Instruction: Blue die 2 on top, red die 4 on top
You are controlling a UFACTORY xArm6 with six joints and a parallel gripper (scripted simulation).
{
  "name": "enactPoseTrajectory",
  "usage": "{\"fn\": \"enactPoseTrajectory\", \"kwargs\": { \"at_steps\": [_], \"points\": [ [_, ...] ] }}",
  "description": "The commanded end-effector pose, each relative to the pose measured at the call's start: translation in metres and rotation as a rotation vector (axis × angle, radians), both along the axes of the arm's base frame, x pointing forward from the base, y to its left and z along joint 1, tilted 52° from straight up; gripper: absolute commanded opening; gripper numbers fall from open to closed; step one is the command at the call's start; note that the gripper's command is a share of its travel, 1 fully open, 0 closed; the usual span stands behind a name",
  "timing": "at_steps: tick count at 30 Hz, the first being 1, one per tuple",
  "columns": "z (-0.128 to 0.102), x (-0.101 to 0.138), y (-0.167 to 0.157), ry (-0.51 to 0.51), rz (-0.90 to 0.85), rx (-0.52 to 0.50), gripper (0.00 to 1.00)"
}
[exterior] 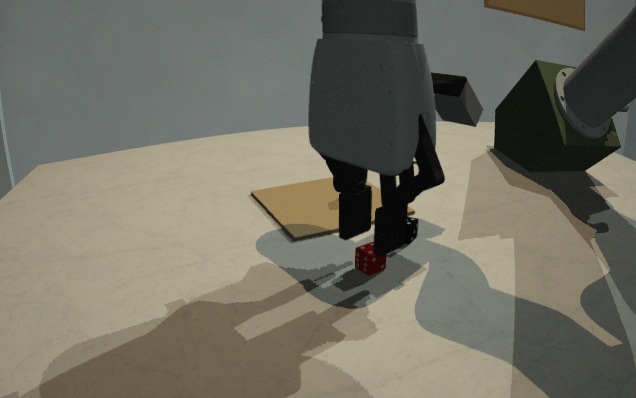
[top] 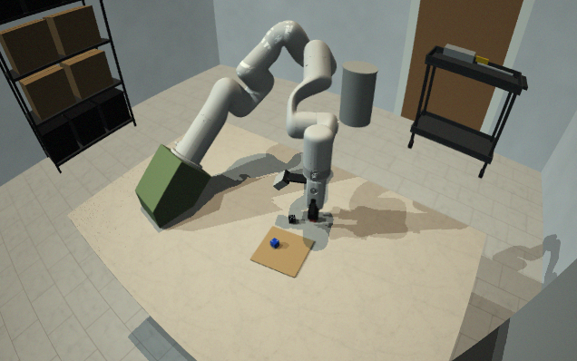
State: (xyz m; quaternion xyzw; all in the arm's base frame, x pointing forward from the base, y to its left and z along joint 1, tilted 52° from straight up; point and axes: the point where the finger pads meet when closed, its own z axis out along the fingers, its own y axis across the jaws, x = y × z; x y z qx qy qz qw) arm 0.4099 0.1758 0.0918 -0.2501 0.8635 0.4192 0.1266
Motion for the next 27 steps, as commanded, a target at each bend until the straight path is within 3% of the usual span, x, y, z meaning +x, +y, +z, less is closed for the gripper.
{"fn": "enactPoseTrajectory", "kwargs": {
  "at_steps": [1, 27],
  "points": [
    [0.001, 0.001, -0.001, -0.002, -0.002, 0.0, 0.36],
    [-0.01, 0.001, 0.013, -0.002, -0.002, 0.0, 0.36]
  ]
}}
